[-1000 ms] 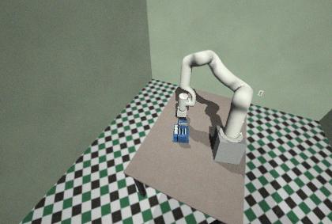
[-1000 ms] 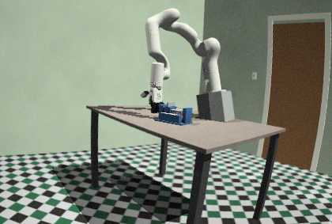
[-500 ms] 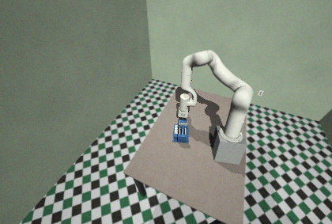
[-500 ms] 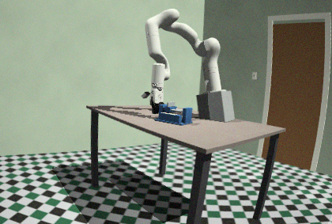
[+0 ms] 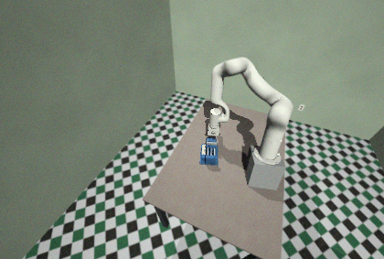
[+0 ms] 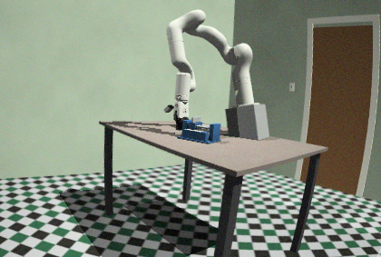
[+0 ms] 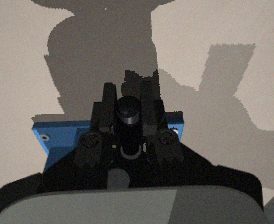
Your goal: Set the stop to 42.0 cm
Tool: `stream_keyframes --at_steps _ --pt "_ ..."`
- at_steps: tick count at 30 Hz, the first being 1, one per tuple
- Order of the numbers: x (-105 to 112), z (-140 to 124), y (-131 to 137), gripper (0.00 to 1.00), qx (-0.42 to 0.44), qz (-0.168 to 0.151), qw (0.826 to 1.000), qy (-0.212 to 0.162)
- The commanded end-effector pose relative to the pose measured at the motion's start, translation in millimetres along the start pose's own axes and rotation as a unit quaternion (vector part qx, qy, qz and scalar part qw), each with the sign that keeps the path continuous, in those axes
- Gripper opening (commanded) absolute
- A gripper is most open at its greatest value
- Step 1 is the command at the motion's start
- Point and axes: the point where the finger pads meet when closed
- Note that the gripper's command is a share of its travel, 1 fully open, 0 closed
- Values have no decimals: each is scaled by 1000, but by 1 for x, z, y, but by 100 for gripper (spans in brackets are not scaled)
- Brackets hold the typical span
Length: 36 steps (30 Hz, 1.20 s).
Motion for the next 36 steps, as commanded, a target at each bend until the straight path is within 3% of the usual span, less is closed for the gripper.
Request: stream_keyframes --at_steps 1,36 --pt "4 2 6 6 0 1 1000 0" --pt "33 4 16 6 0 1 1000 0"
Point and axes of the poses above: the point where the finger pads meet when closed, its own x axis back along the fingers, its own y axis across the jaws, z = x × y, and after that the axes turned 12 degrees about -x, right-handed
